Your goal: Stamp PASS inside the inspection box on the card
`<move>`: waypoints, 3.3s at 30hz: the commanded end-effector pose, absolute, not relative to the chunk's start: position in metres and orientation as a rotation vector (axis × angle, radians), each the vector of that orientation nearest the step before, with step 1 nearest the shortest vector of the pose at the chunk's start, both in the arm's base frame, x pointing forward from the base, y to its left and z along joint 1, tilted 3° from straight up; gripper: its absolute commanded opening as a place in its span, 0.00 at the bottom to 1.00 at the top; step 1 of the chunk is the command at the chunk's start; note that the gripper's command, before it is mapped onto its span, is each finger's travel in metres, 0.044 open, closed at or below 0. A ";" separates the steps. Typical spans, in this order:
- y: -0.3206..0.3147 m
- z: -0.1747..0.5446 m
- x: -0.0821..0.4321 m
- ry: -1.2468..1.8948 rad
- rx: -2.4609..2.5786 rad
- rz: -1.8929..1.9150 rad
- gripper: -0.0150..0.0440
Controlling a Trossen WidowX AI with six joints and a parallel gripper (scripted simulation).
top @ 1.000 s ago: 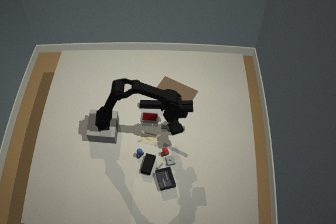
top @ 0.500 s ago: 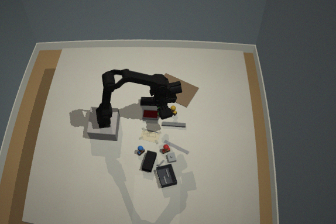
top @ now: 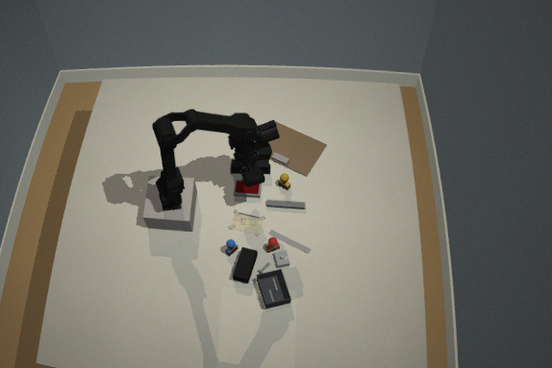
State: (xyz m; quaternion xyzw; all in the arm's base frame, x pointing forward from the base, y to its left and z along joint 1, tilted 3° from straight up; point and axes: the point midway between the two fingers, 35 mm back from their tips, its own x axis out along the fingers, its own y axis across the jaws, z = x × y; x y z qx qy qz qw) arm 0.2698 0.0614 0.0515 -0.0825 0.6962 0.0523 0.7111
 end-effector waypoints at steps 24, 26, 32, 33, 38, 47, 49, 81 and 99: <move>0.062 0.034 0.269 1.547 -0.181 0.116 0.25; 0.062 0.032 0.269 1.547 -0.181 0.116 0.25; 0.062 0.028 0.269 1.547 -0.181 0.116 0.25; 0.062 0.028 0.269 1.547 -0.181 0.116 0.25; 0.062 0.024 0.269 1.547 -0.181 0.116 0.25; 0.061 0.018 0.269 1.547 -0.181 0.116 0.25; 0.061 0.017 0.269 1.547 -0.181 0.116 0.25; 0.060 -0.003 0.268 1.547 -0.182 0.117 0.25; 0.060 -0.006 0.268 1.547 -0.179 0.115 0.25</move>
